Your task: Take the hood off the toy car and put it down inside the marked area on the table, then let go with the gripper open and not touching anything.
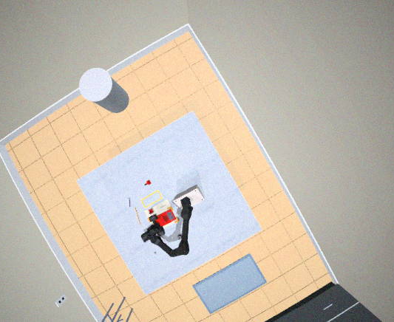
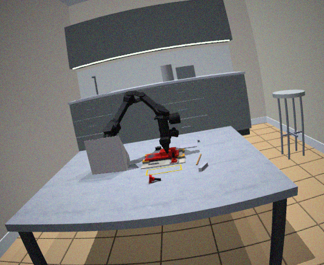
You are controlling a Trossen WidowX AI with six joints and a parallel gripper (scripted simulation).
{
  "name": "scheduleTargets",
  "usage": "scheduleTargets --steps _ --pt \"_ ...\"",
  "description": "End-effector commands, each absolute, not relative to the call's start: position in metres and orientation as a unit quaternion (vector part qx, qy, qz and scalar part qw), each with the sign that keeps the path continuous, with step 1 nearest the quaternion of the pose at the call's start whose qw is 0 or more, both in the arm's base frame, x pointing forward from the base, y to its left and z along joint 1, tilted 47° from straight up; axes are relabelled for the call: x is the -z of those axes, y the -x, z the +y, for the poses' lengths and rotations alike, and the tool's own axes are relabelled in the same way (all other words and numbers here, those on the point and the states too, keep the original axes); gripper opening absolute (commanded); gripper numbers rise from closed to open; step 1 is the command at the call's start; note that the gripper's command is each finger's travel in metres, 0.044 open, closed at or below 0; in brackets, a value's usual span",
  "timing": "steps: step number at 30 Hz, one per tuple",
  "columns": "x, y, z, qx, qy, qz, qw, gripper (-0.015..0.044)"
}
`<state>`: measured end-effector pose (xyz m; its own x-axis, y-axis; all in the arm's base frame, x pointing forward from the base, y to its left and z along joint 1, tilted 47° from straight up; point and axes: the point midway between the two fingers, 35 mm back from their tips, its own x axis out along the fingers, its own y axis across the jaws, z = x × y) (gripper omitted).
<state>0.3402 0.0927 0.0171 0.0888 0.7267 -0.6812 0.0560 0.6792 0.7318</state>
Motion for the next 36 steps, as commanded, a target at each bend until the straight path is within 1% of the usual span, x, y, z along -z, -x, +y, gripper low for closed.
scheduleTargets --steps 1,8,12,21,31,32,36 --pt "-0.0161 -0.3405 0.0941 -0.25 -0.315 0.627 0.668 0.044" --pt "-0.0138 -0.3407 0.0967 -0.25 -0.315 0.627 0.668 0.044" --pt "-0.0145 -0.3404 0.0957 -0.251 -0.312 0.627 0.668 0.0335" --pt "-0.0145 -0.3404 0.0957 -0.251 -0.312 0.627 0.668 0.0275" --pt "-0.0177 -0.3402 0.0921 -0.251 -0.312 0.627 0.668 0.0012" --pt "-0.0181 -0.3402 0.0916 -0.251 -0.312 0.627 0.668 0.0" --pt "-0.0198 -0.34 0.0897 -0.251 -0.312 0.627 0.668 0.0"
